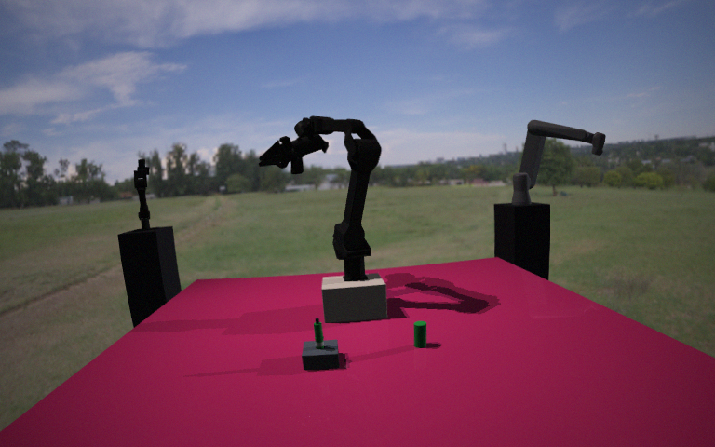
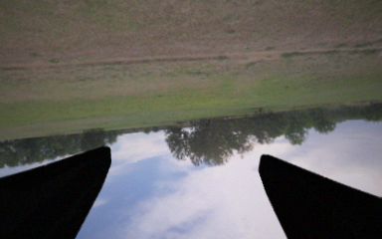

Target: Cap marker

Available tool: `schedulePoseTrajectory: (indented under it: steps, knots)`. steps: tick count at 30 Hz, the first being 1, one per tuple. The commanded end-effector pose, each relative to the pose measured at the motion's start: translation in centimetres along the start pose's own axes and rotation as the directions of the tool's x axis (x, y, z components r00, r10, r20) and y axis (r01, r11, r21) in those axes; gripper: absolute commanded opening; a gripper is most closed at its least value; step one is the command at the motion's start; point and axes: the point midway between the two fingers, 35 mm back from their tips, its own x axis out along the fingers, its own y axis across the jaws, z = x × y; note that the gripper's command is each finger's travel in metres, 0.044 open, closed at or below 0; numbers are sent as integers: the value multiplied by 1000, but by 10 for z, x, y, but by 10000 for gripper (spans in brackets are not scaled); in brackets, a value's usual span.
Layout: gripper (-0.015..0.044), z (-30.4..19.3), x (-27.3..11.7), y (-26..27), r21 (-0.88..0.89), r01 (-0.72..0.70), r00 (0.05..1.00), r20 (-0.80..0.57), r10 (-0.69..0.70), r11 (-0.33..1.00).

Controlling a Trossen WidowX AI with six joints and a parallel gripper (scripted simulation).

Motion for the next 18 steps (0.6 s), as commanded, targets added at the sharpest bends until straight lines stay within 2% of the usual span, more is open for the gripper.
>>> schedulePoseTrajectory:
  steps: [1, 6, 12, 18]
  knots:
    - [374, 0, 1, 0, -3, 3, 1000, 2, -3, 1000]
    - [243, 9, 30, -17, -101, 102, 993, 65, -96, 990]
    - [237, 29, 82, -64, -273, 315, 943, 195, -268, 909]
    - [237, 52, 120, -117, -445, 520, 852, 324, -410, 729]
